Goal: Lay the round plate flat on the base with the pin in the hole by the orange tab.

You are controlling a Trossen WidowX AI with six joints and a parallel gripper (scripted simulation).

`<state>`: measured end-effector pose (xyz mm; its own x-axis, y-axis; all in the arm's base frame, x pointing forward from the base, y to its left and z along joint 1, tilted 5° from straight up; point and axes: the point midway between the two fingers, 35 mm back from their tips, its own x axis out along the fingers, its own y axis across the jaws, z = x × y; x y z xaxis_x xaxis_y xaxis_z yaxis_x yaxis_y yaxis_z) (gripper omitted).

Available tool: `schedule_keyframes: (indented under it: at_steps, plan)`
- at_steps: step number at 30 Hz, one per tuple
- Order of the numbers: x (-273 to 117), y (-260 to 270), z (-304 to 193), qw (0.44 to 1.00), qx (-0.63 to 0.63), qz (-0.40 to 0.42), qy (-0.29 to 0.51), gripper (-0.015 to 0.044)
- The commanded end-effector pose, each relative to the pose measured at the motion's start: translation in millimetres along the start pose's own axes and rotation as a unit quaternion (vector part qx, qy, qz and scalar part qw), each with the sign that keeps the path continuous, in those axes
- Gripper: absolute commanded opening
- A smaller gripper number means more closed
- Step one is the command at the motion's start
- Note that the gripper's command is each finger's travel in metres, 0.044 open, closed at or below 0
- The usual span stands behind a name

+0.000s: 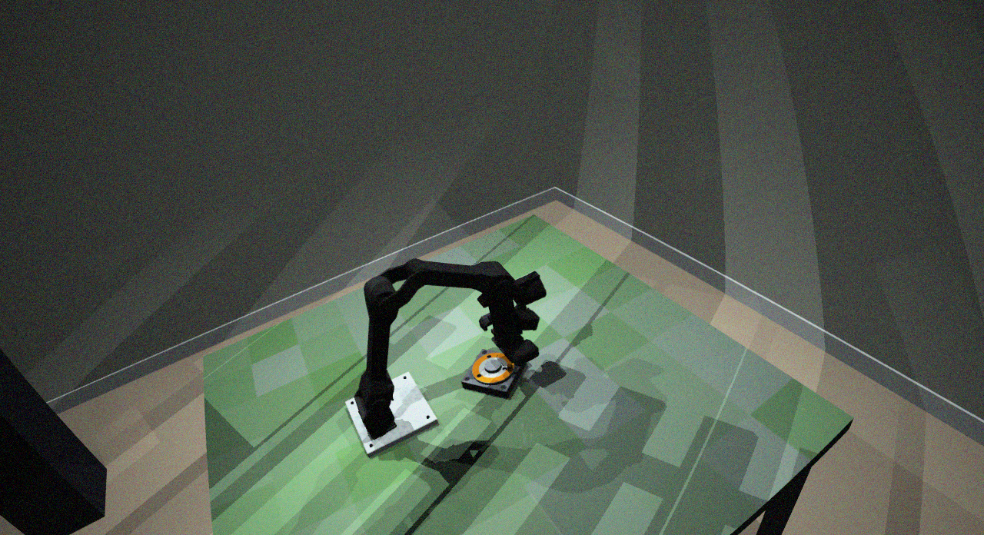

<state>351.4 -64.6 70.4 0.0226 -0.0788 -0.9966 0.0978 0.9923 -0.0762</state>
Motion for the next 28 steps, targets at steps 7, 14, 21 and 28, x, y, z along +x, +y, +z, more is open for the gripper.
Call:
schedule_keyframes:
  at_steps: [7, 14, 21, 28]
  plan:
    - [-28, -1, -2, 1.0, -0.004, -0.002, 0.003, 0.0]
    - [-33, 0, -3, 1.0, -0.005, 0.0, 0.003, 0.0]
    - [-33, 0, -3, 1.0, -0.005, 0.0, 0.003, 0.0]
    - [-33, 0, -3, 1.0, -0.005, 0.0, 0.003, 0.0]
